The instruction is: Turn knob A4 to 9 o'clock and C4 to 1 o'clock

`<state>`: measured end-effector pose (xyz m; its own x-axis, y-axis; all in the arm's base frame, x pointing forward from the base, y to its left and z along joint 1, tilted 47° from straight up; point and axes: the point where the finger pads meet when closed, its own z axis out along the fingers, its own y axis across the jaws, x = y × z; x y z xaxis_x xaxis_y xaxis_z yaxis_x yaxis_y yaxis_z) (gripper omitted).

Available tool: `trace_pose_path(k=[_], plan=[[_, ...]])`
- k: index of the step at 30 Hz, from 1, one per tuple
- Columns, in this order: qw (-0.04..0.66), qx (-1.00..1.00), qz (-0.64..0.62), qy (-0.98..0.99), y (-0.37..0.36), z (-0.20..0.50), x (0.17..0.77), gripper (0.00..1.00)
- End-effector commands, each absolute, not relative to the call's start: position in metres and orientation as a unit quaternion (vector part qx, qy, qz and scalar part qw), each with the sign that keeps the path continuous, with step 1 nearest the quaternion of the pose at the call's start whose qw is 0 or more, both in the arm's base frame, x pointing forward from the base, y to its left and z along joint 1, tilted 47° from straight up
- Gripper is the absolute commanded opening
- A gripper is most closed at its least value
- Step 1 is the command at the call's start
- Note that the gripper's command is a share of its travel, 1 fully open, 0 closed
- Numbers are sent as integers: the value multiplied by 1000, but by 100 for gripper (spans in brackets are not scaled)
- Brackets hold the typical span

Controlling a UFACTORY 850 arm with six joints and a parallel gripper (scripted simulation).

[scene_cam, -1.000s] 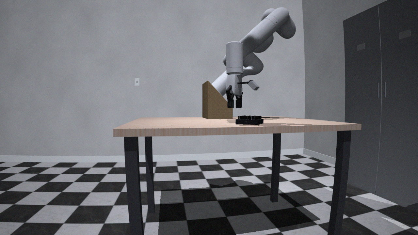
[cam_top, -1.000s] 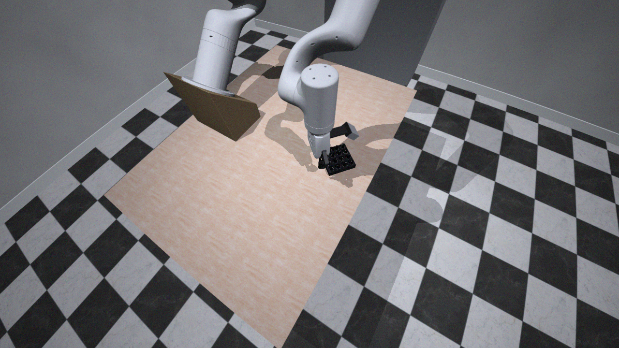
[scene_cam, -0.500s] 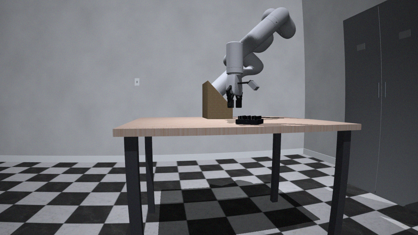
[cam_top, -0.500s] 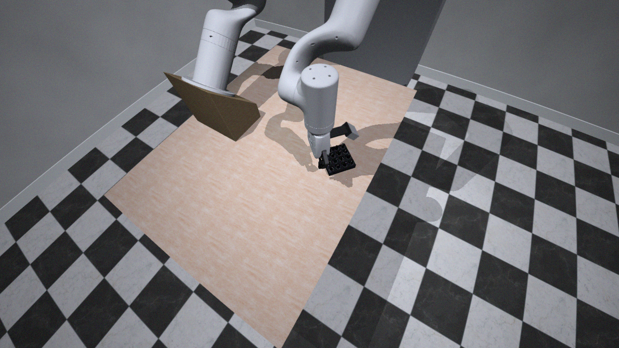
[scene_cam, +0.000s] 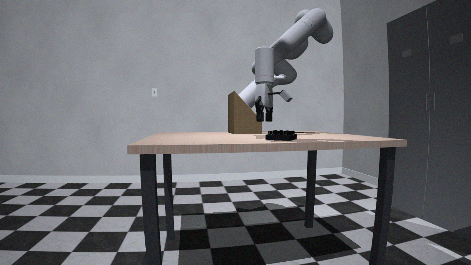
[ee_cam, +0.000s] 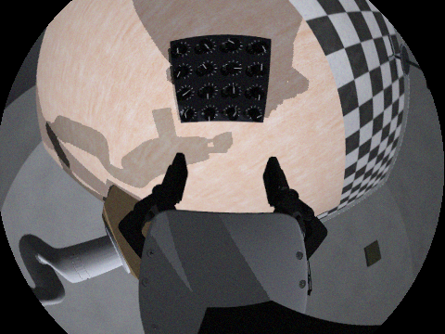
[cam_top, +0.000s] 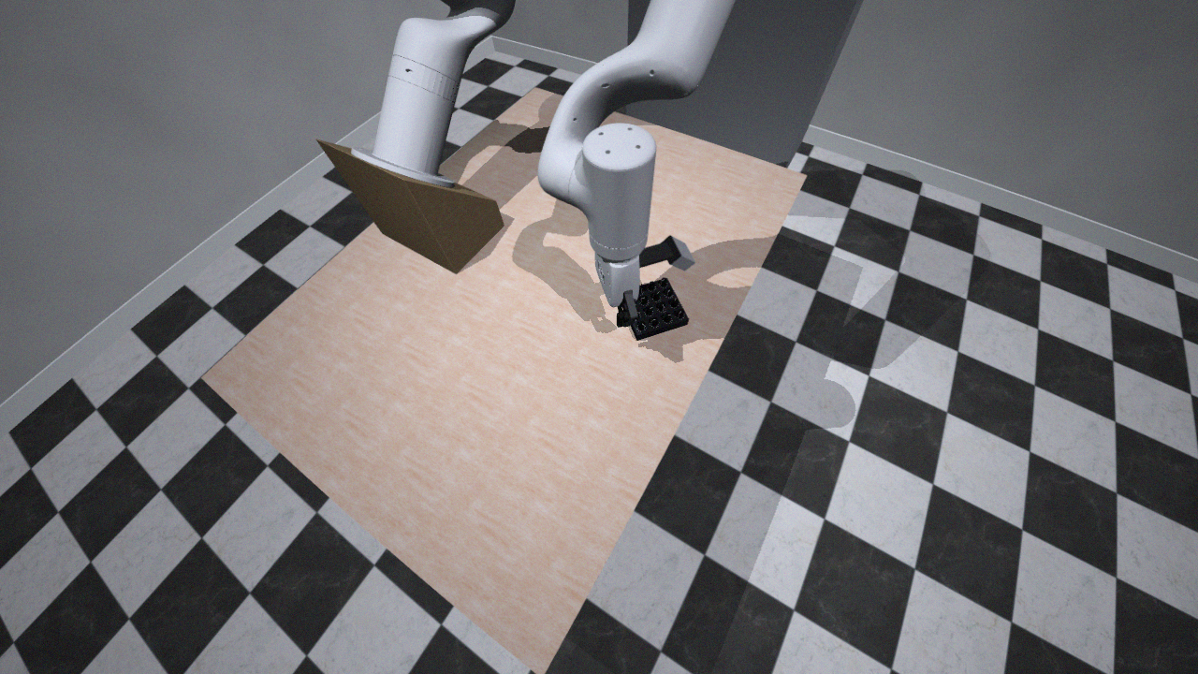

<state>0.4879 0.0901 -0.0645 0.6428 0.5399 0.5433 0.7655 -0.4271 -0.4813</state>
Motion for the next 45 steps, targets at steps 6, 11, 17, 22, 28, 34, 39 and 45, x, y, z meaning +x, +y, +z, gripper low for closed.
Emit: trace_pose_path(k=[6,11,17,22,28,34,39,45], plan=[[344,-782,-195,-482,89,-62,495,100],[330,-748,-218,-534,88,-61,498,100],[311,-703,-244,-591,88,-59,503,100],[296,-665,-262,-633,87,-58,506,100],[274,-612,-286,-685,86,-56,511,100],[250,-555,-306,-732,86,-55,515,100],[231,-510,-321,-764,85,-54,518,100],[204,-446,-339,-803,85,-52,523,100]])
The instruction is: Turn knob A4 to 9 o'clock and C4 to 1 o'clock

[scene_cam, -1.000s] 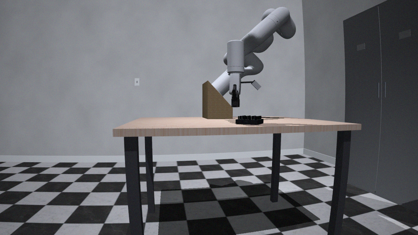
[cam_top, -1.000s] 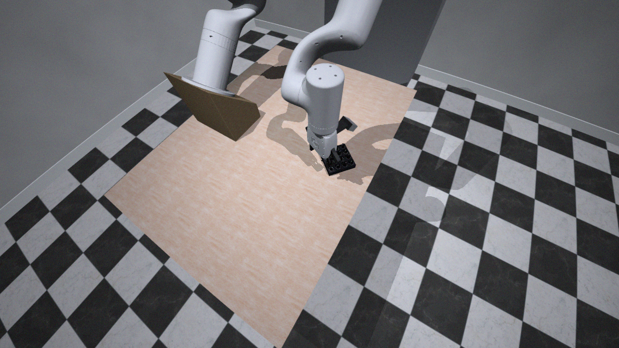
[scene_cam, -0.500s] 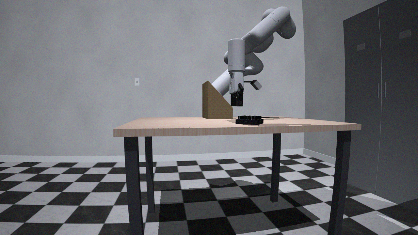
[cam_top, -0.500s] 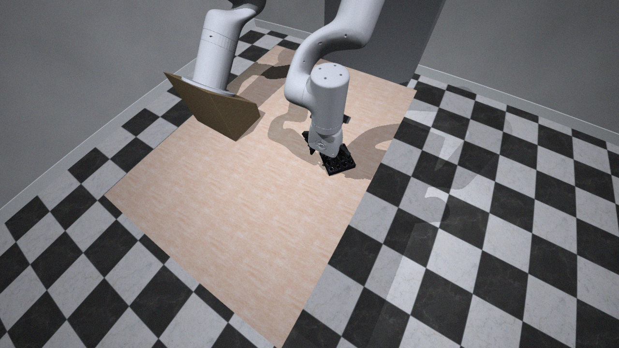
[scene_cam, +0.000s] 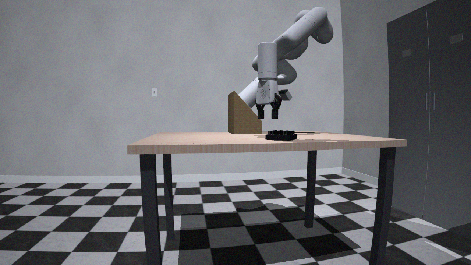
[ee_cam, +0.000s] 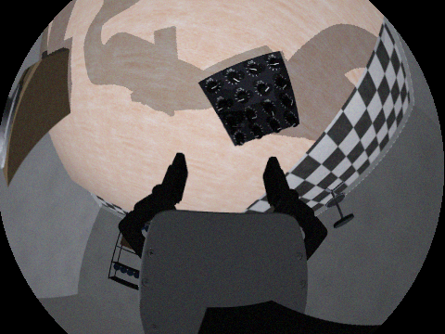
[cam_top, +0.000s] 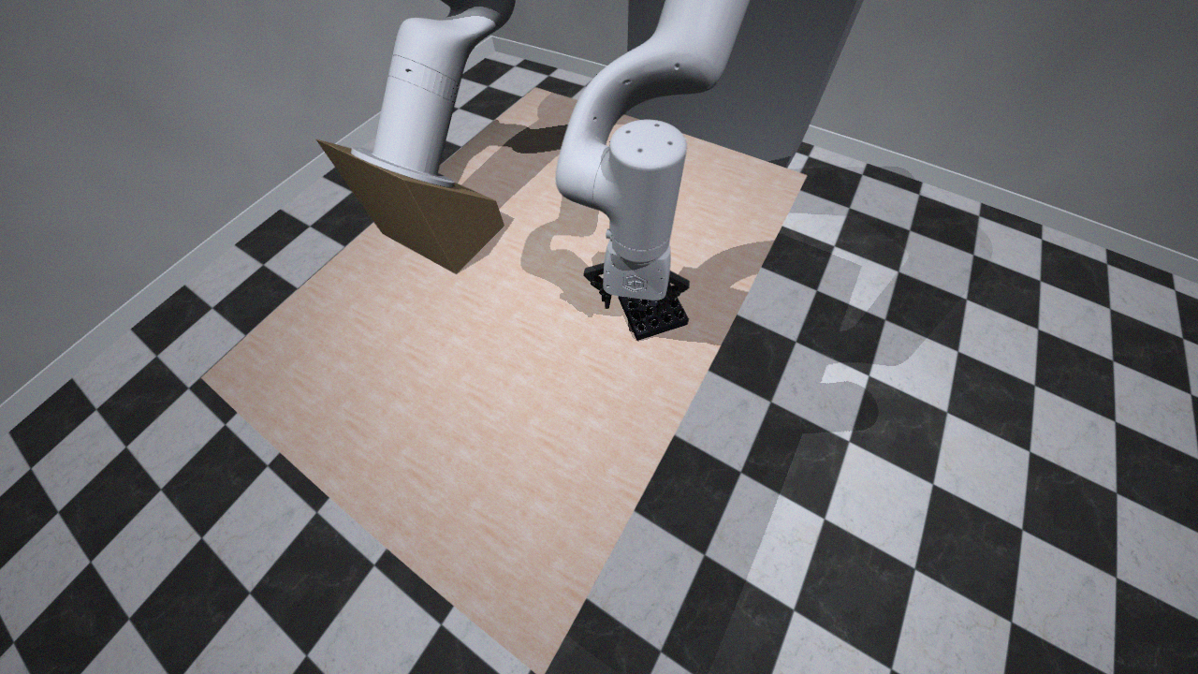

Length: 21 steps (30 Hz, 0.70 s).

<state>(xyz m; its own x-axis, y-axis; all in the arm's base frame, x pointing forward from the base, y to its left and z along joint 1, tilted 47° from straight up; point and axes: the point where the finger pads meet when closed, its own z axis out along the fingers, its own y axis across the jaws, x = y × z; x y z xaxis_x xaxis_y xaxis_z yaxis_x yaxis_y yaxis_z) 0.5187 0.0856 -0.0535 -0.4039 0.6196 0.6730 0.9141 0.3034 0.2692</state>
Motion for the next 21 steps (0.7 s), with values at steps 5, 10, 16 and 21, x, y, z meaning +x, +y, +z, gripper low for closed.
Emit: trace_pose_path(k=[5,10,16,21], plan=[[190,-413,-347,-820,84,-51,525,100],[160,-341,-362,-853,83,-49,529,100],[130,-270,-373,-878,83,-47,534,100],[110,-223,-379,-891,82,-46,536,100]])
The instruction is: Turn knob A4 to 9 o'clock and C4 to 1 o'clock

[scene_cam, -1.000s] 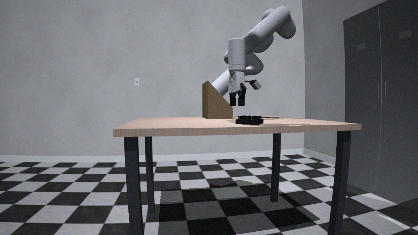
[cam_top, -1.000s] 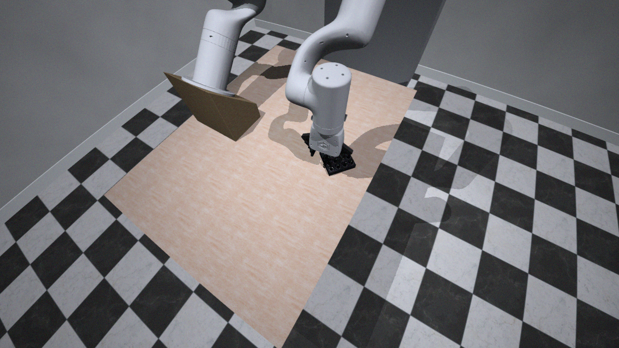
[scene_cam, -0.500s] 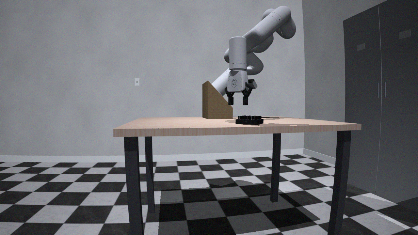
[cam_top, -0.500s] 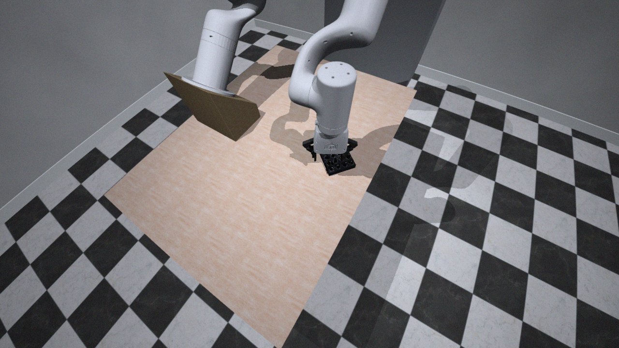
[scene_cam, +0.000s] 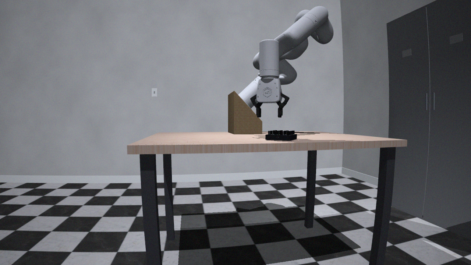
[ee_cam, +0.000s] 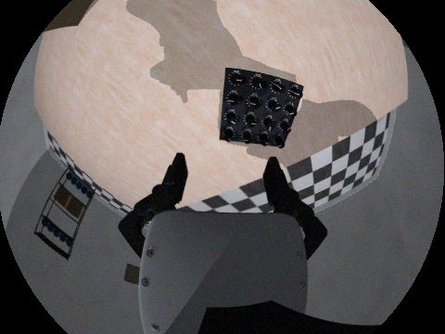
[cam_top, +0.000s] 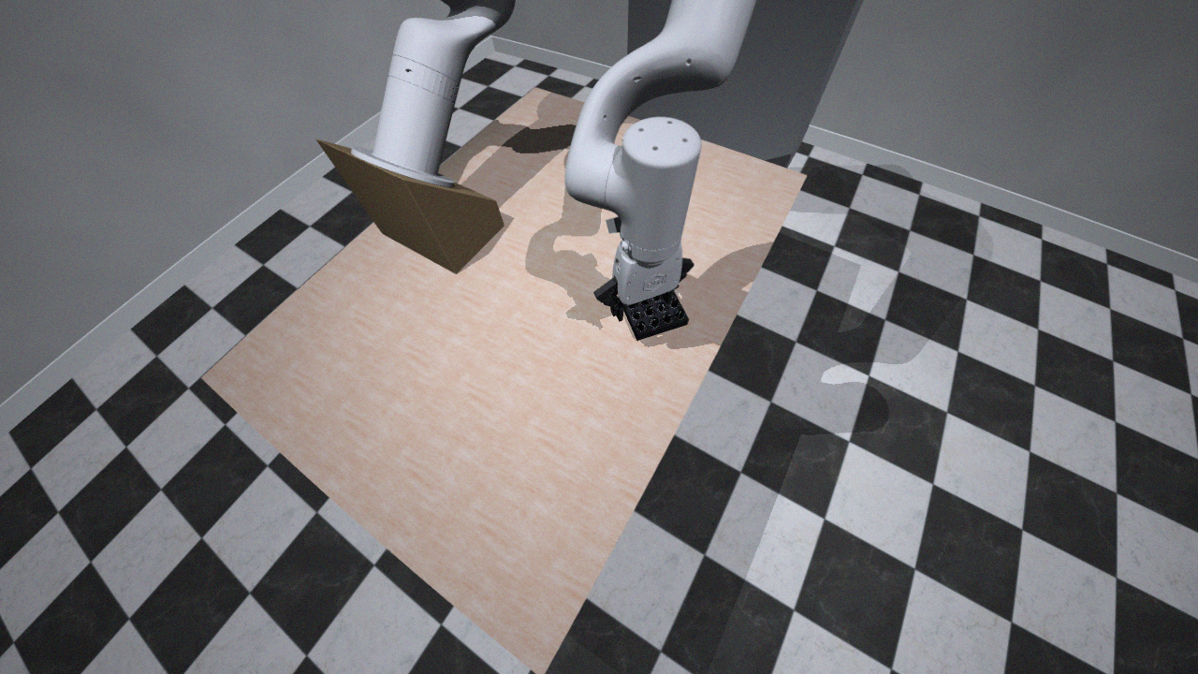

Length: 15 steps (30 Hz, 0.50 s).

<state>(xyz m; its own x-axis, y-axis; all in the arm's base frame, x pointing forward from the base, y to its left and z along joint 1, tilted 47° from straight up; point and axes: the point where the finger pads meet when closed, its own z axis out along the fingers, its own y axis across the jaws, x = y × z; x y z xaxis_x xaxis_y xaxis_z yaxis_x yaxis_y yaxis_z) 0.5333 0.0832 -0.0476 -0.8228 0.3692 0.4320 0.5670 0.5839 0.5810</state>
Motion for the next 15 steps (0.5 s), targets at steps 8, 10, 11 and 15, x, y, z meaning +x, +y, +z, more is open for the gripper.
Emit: trace_pose_path(k=[8,10,11,15], plan=[[90,-176,-384,-902,82,-45,539,100],[90,-176,-384,-902,82,-45,539,19],[90,-176,-384,-902,82,-45,539,19],[90,-176,-384,-902,82,-45,539,19]])
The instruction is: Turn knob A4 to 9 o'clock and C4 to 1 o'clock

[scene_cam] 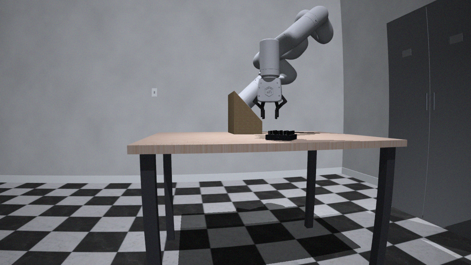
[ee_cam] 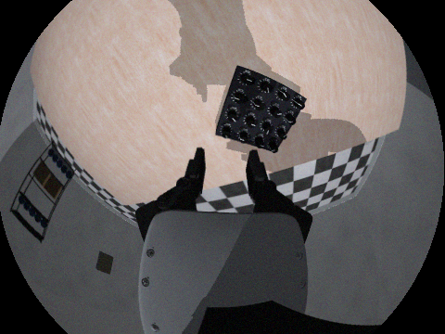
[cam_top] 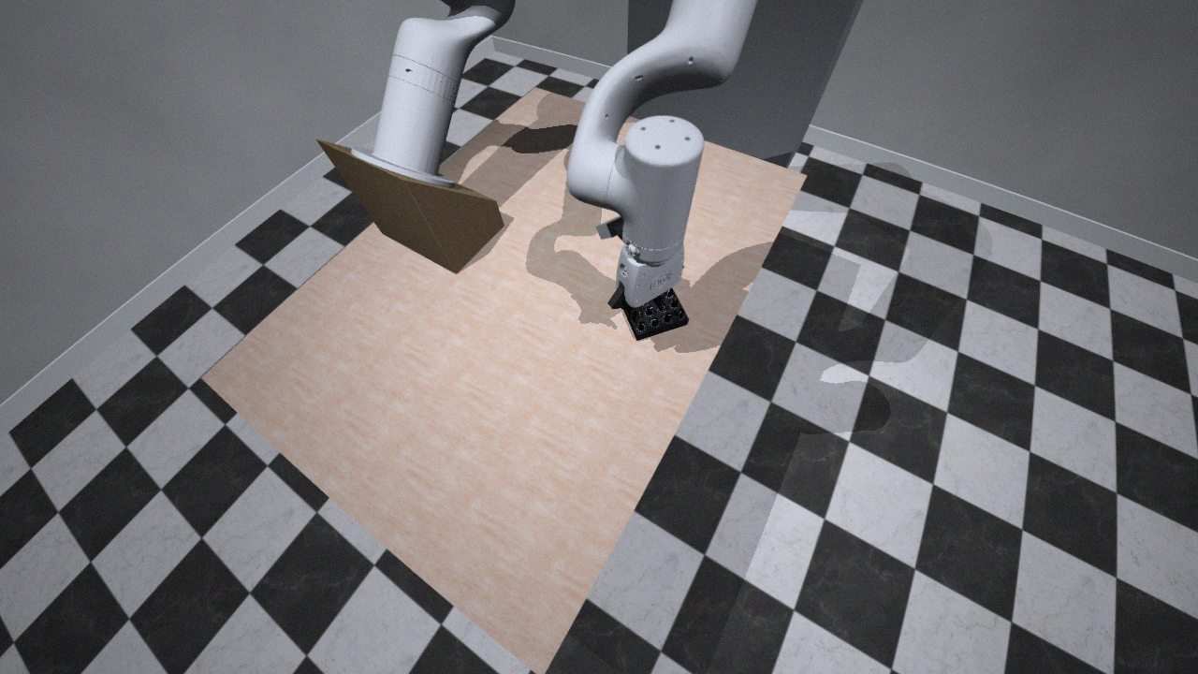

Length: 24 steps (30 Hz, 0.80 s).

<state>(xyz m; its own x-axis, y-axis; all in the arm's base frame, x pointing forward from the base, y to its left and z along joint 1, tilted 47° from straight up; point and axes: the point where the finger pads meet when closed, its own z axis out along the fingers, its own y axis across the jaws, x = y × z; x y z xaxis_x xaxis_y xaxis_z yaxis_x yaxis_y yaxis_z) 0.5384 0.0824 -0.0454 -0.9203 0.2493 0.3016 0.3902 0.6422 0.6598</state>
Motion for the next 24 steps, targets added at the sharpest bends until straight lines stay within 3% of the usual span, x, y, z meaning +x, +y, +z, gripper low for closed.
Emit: trace_pose_path(k=[1,24], plan=[[90,-176,-384,-902,82,-45,539,19],[90,-176,-384,-902,82,-45,539,19]])
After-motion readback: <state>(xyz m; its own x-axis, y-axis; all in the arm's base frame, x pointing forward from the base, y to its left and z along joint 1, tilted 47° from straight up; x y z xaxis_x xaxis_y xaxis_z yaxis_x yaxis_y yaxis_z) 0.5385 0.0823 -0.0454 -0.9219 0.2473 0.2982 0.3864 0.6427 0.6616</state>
